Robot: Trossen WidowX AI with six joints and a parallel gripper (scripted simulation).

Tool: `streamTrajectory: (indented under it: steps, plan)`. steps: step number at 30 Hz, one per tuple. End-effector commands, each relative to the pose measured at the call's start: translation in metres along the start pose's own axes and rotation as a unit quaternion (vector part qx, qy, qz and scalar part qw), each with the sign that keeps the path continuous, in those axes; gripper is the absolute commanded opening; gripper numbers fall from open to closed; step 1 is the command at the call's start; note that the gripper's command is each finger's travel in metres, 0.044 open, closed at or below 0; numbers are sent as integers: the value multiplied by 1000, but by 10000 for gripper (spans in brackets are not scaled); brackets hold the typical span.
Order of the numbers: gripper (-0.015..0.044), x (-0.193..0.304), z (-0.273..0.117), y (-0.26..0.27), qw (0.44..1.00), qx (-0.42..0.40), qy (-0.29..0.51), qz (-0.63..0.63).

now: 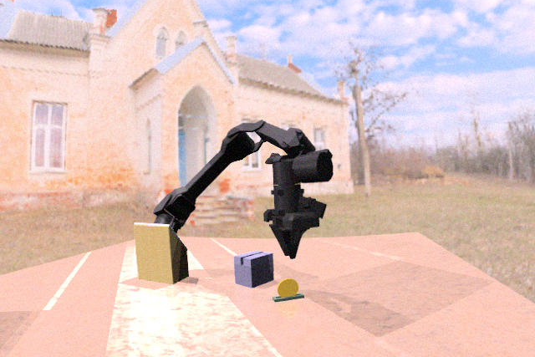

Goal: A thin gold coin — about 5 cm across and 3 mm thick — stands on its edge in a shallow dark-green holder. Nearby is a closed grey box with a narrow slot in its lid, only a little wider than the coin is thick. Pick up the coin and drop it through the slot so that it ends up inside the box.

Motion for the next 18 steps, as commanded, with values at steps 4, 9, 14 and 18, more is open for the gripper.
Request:
streamTrajectory:
  steps: [4, 9, 14, 18]
  plan:
    - [161, 3, 19, 1, 1000, -8, 1, 7]
    - [161, 4, 33, 2, 1000, -9, 1, 7]
    - [161, 4, 37, 1, 1000, -9, 1, 7]
    - [161, 4, 43, 1, 1000, -9, 1, 7]
Point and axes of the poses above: the point midway between the two fingers, 35 mm back from their tips, its own z axis out along the fingers, its own y axis across the jaws, x = y × z, the point moved 8 cm from there along -z, back along the fingers, and after that the axes turned 5 degrees about z, right-handed, at the moved point
